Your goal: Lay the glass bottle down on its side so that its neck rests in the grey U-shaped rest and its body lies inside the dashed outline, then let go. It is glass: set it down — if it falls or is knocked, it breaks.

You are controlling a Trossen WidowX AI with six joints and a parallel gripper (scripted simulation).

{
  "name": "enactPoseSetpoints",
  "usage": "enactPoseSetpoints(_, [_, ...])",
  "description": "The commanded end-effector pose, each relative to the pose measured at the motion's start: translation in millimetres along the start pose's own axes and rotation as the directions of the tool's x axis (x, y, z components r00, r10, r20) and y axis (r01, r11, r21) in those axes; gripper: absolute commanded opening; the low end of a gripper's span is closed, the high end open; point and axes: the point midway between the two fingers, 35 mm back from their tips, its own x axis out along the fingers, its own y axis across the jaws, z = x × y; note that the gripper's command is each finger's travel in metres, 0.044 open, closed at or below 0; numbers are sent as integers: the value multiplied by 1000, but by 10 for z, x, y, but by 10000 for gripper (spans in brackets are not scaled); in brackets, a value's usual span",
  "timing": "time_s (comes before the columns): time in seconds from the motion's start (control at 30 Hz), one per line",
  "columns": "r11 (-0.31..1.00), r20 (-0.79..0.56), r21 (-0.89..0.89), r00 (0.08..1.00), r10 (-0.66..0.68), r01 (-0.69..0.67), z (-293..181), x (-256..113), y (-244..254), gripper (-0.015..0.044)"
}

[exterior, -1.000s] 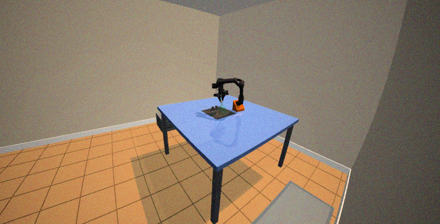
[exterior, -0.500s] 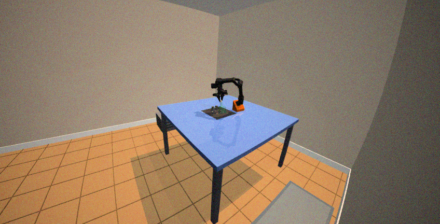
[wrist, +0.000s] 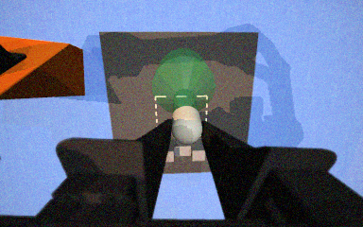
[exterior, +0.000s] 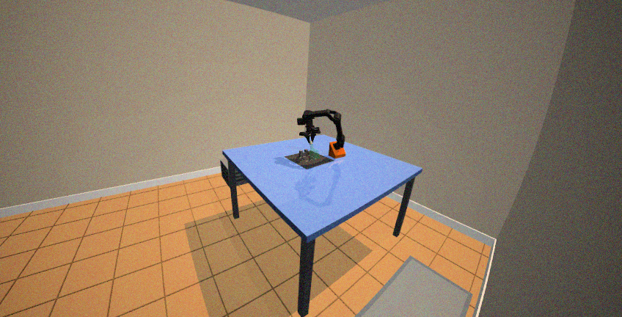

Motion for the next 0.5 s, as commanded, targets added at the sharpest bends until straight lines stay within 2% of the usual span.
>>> enactPoseSetpoints(0.0, [1000,-7,-6,1000,0,0,-97,-5,-13,114])
enactPoseSetpoints(0.47, [1000,11,13,1000,0,0,-284,4,-27,114])
